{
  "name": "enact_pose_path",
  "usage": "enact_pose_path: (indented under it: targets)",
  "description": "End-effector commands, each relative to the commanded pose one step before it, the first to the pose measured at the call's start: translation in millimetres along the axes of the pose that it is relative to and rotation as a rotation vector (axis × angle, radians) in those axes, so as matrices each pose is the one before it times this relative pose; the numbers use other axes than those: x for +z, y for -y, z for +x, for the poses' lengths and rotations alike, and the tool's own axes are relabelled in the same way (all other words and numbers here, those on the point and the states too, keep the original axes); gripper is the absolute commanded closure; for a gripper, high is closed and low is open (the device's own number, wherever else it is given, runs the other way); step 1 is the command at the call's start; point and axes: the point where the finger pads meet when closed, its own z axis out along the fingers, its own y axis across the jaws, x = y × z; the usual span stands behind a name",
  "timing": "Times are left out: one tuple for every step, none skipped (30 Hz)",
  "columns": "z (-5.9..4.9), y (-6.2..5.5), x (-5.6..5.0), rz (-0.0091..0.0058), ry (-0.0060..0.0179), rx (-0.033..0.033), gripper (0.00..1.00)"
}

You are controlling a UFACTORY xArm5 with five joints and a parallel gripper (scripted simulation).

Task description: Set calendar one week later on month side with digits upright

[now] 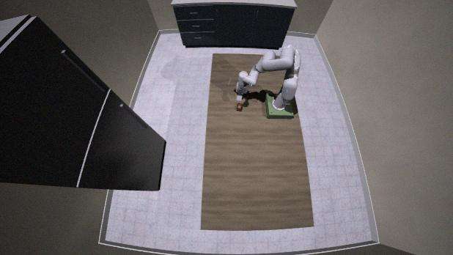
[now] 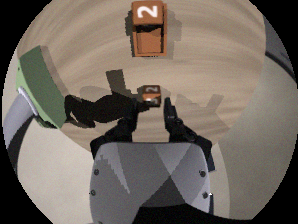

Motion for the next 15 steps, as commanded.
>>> enact_pose_path:
  targets:
    - [-0.2, -1.19, -0.8, -0.00294, 0.00049, 0.0, 0.53]
    - [0.0, 0.0, 0.01, 0.0, 0.0, 0.0, 0.53]
    - [0.0, 0.0, 0.06, 0.0, 0.0, 0.0, 0.53]
    - [0.0, 0.0, 0.16, 0.0, 0.0, 0.0, 0.53]
    - [0.0, 0.0, 0.0, 0.0, 0.0, 0.0, 0.53]
    - [0.0, 0.0, 0.0, 0.0, 0.0, 0.0, 0.53]
    - [0.0, 0.0, 0.29, 0.0, 0.0, 0.0, 0.53]
    - [0.0, 0.01, 0.44, 0.0, 0.0, 0.0, 0.53]
    - [0.0, 0.01, 0.6, 0.0, 0.0, 0.0, 0.53]
    - [0.0, 0.01, 0.77, 0.0, 0.0, 0.0, 0.53]
    - [0.0, 0.02, 0.94, 0.0, 0.0, 0.0, 0.53]
    - [0.01, 0.03, 1.11, 0.0, 0.0, 0.0, 0.53]
    - [0.01, 0.04, 1.26, 0.0, 0.0, 0.0, 0.53]
    - [0.01, 0.05, 1.39, 0.0, 0.0, 0.0, 0.53]
    - [0.01, 0.05, 1.5, 0.0, 0.0, 0.0, 0.53]
